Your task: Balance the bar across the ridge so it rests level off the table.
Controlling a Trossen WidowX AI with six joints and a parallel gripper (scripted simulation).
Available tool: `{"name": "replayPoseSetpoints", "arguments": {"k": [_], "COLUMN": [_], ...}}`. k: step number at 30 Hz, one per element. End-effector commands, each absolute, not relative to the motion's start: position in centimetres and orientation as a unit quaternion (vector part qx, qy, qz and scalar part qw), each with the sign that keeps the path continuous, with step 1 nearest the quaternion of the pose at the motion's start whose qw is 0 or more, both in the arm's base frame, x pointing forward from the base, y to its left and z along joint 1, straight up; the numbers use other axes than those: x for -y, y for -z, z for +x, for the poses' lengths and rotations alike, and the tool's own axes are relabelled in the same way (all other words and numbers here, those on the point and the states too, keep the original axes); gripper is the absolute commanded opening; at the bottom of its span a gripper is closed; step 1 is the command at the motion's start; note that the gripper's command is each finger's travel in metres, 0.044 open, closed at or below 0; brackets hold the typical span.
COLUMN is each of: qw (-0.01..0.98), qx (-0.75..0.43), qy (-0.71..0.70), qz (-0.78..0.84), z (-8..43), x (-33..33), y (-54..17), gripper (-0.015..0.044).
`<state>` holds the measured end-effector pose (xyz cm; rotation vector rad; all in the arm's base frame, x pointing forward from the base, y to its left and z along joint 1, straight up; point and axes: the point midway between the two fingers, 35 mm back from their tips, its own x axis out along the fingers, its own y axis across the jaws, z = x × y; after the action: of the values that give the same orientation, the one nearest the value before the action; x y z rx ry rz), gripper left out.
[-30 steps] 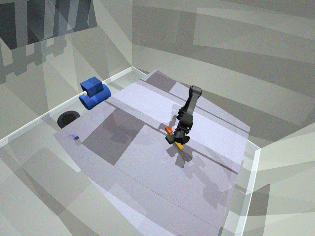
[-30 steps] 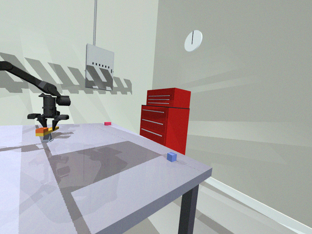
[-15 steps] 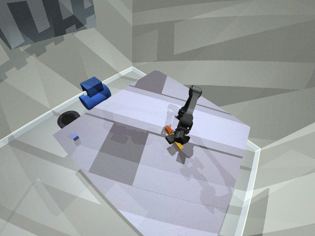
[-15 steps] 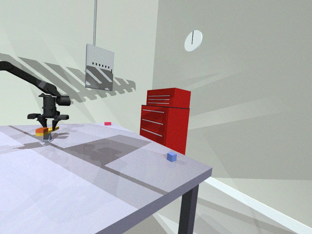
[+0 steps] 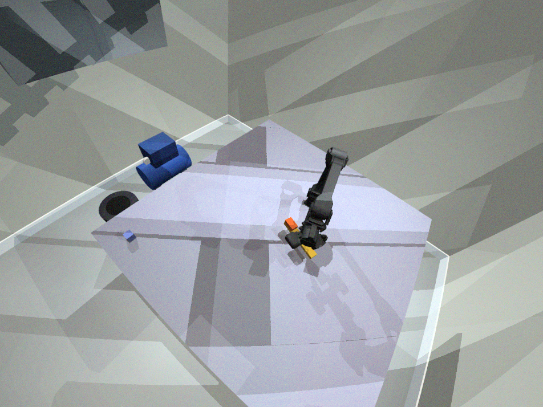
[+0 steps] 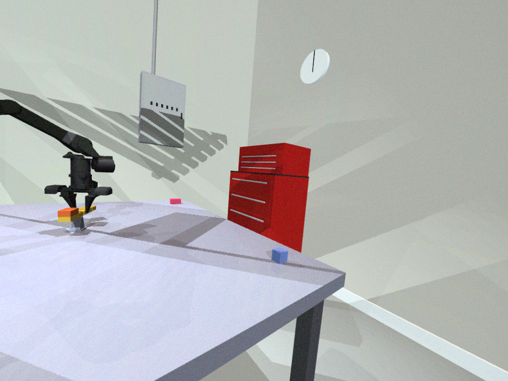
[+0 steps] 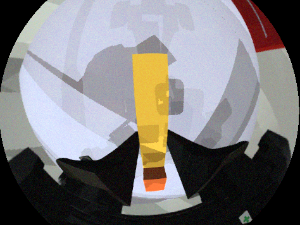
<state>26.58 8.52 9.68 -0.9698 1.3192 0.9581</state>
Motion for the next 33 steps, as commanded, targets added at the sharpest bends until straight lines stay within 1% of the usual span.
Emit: {"name": "replayPoseSetpoints", "arguments": {"k": [1,29,30,33], "qw": [0.583,0.583,0.583,0.583], "qx": [-0.565,-0.565,-0.565,-0.565], "qy": [-0.41,-0.41,-0.41,-0.41], "qz": [-0.415,-0.415,-0.415,-0.415], "z": [26.58,26.58,26.58,26.58], "x": [-8.51,-8.51,-8.51,-8.51], "y": [-9.68,-9.68,-9.68,-9.68], "gripper": [0.0168,0.0173,0.0185,0.0185]}}
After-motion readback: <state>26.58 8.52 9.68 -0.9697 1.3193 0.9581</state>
